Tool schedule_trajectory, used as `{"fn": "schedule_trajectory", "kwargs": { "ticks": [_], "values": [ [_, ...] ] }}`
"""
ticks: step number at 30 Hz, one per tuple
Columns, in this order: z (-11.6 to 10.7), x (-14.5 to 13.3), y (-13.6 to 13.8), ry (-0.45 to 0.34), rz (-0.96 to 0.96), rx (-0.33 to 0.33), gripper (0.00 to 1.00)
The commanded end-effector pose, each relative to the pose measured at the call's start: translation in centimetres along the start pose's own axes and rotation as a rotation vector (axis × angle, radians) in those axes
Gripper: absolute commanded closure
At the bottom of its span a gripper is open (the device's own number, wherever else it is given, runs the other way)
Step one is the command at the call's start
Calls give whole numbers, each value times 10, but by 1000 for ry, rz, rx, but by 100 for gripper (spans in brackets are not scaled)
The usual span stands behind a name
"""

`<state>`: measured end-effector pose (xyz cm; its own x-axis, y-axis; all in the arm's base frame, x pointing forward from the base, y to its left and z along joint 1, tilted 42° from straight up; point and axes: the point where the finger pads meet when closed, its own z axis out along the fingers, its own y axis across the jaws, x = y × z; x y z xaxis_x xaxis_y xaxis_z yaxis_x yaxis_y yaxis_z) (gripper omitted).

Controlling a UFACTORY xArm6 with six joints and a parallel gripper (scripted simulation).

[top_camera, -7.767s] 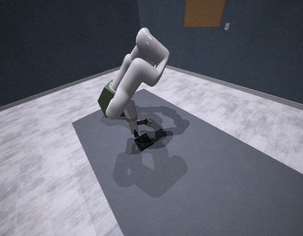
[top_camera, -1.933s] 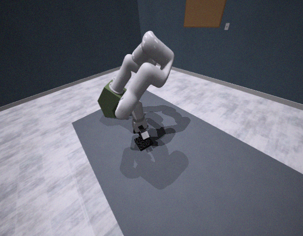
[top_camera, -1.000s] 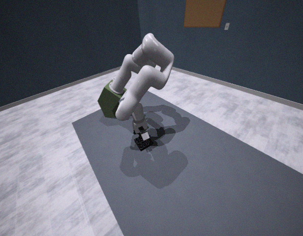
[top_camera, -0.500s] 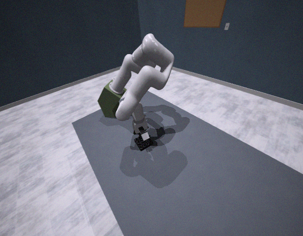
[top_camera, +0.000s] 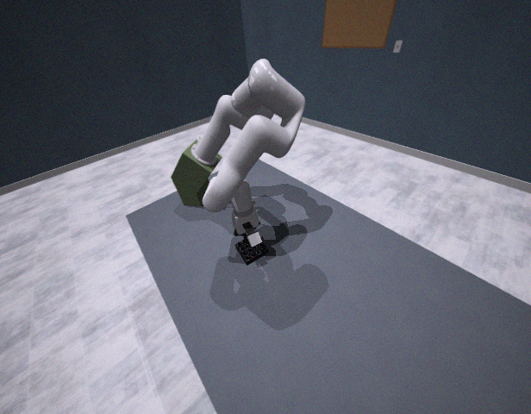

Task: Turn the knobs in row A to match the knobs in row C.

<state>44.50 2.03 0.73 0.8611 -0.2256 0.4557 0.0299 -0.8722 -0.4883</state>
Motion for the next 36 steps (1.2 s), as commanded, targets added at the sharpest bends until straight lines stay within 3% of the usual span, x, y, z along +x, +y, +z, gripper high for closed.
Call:
{"fn": "schedule_trajectory", "kwargs": {
  "ticks": [1,10,11,36],
  "values": [
    [0,1,0,2,0,0,81],
    [0,1,0,2,0,0,81],
    [0,1,0,2,0,0,92],
    [0,1,0,2,0,0,92]
  ]
}}
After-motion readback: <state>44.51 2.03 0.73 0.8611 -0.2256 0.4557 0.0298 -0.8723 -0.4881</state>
